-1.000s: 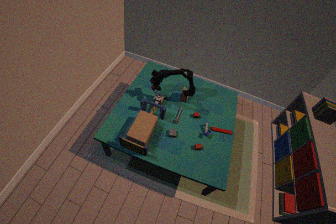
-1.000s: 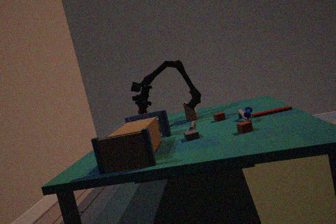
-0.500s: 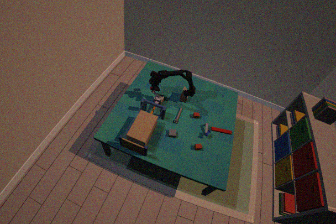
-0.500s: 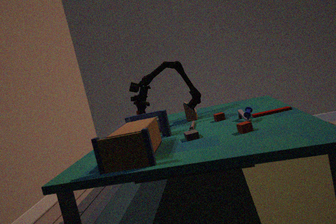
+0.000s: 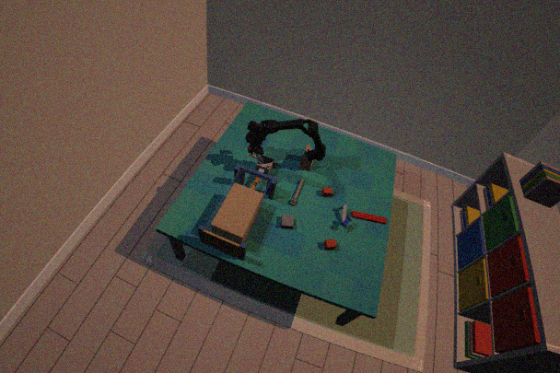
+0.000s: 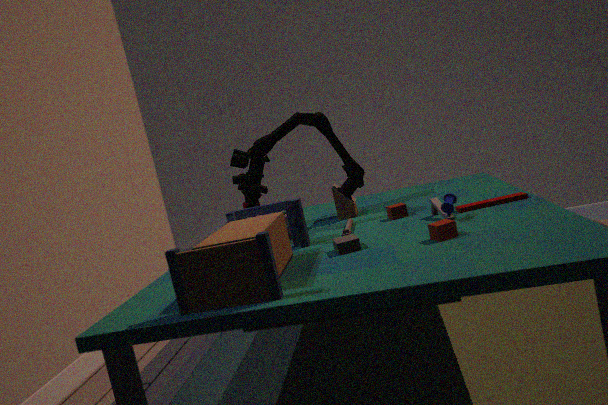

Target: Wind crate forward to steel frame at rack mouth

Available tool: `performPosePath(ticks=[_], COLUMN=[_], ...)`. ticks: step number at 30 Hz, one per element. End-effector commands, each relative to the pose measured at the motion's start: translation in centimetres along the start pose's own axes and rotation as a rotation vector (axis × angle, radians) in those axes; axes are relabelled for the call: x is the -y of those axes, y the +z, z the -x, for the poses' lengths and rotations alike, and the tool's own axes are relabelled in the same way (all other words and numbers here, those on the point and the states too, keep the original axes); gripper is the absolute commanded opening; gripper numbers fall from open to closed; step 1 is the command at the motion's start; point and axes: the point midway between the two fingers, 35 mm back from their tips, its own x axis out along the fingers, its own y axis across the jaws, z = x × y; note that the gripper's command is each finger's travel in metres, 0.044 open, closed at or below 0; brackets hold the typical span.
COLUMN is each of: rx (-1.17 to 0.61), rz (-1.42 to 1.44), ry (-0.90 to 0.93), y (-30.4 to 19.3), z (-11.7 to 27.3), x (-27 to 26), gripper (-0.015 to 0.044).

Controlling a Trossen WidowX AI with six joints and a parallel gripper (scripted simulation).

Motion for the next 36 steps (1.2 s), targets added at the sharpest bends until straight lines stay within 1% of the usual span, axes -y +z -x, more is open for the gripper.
performPosePath(ticks=[1, 36], rx=[-0.002, -0.003], rz=[0.005, 0.006], ry=[0.019, 0.025], y=[0.5, 2.0], z=[-0.5, -1.2], x=[-1.3, -6.6], gripper=[0.0, 0.0])
